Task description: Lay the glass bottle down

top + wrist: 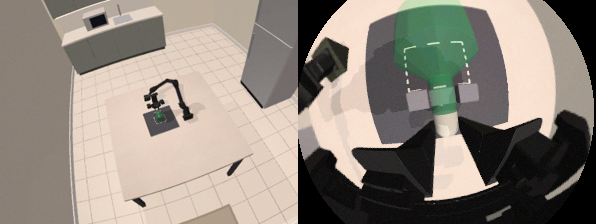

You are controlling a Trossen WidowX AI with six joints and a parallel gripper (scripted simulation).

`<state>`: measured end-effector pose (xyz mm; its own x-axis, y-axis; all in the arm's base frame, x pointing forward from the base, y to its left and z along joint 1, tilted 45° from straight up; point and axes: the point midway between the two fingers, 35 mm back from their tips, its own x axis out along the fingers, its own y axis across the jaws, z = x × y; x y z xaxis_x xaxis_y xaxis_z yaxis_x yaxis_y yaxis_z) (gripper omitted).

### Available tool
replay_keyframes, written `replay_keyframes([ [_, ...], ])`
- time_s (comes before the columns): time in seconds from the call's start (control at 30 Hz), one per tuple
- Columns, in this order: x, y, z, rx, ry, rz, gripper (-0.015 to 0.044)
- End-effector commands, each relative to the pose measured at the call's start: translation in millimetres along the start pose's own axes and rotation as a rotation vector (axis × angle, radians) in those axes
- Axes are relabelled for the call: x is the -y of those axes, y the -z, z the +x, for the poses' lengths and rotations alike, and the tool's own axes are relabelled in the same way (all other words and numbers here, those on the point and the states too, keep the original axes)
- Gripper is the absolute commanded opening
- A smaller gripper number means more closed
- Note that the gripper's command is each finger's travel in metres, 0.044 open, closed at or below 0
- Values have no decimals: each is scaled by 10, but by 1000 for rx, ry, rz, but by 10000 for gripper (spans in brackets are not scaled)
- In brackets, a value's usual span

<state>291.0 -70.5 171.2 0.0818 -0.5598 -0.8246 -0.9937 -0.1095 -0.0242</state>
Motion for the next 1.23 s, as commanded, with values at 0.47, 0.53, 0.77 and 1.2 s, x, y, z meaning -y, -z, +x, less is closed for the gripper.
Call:
replay_keyframes([
  [0.47,0,-21,-45,-15,-5,-1,440],
  [0.53,-1,-59,-139,-50,-13,-6,440],
  [0.77,-2,-171,-481,-183,-7,-23,440],
  [1.2,-8,-179,-485,-183,-7,-23,440],
])
